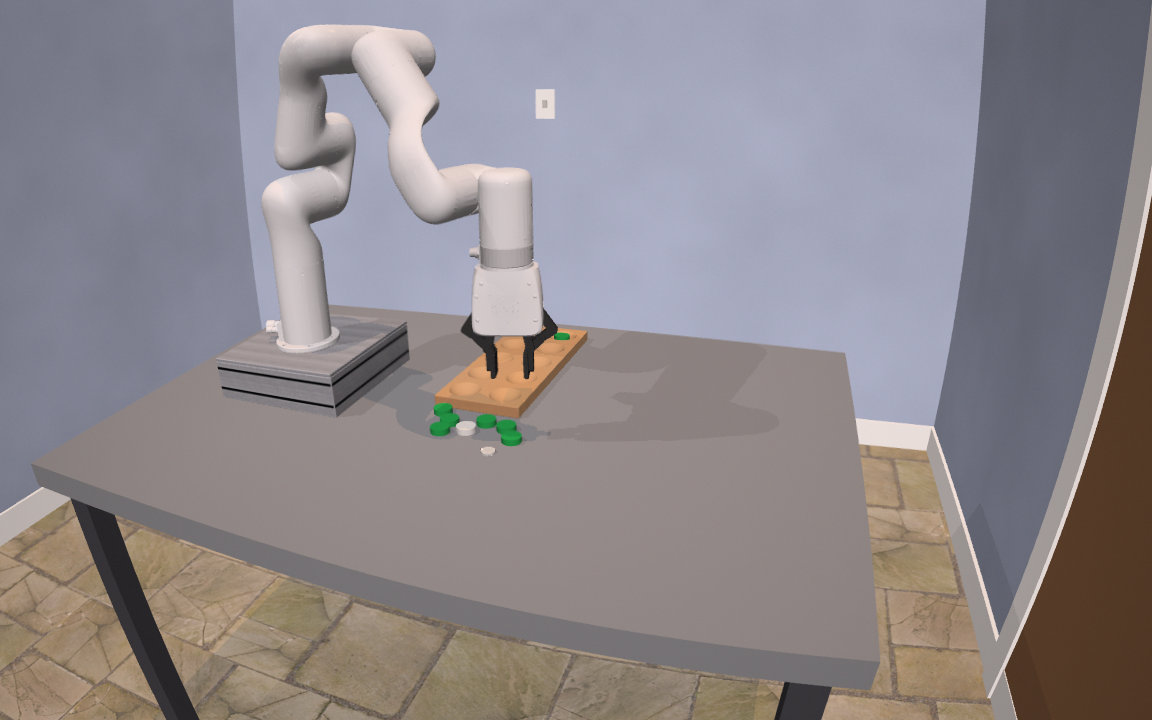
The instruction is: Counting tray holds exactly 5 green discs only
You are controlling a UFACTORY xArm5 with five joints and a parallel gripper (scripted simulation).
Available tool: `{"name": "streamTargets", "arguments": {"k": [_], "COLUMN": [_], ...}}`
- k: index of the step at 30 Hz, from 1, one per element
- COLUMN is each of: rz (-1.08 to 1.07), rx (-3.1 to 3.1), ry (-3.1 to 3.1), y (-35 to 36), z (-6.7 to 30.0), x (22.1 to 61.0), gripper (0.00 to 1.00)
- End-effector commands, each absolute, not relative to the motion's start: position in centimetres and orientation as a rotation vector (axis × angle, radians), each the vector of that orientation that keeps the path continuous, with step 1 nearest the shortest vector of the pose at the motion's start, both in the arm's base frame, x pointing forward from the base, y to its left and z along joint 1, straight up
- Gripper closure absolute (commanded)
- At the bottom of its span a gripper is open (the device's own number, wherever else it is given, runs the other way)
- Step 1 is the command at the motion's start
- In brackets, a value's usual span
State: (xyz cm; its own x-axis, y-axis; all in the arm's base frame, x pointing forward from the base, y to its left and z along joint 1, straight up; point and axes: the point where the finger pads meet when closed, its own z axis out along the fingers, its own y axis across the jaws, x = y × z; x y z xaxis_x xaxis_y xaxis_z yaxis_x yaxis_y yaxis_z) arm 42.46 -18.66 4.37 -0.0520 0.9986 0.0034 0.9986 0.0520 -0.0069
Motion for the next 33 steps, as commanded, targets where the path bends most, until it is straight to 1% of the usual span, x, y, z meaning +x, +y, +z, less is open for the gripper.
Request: {"name": "streamTargets", "arguments": {"k": [1,3,7,15,33], "rz": [0.001,0.001,0.001,0.001,0.001], "rx": [-2.15,-2.15,-2.15,-2.15,-2.15], "ry": [-2.288,-2.288,-2.288,-2.288,-2.288], "y": [-19.6,-19.6,-19.6,-19.6,-19.6], "z": [4.5,4.1,-0.1,-5.3,-5.5], "x": [42.2,42.3,42.3,42.2,42.2], "gripper": [0.53,0.53,0.53,0.53,0.53]}}
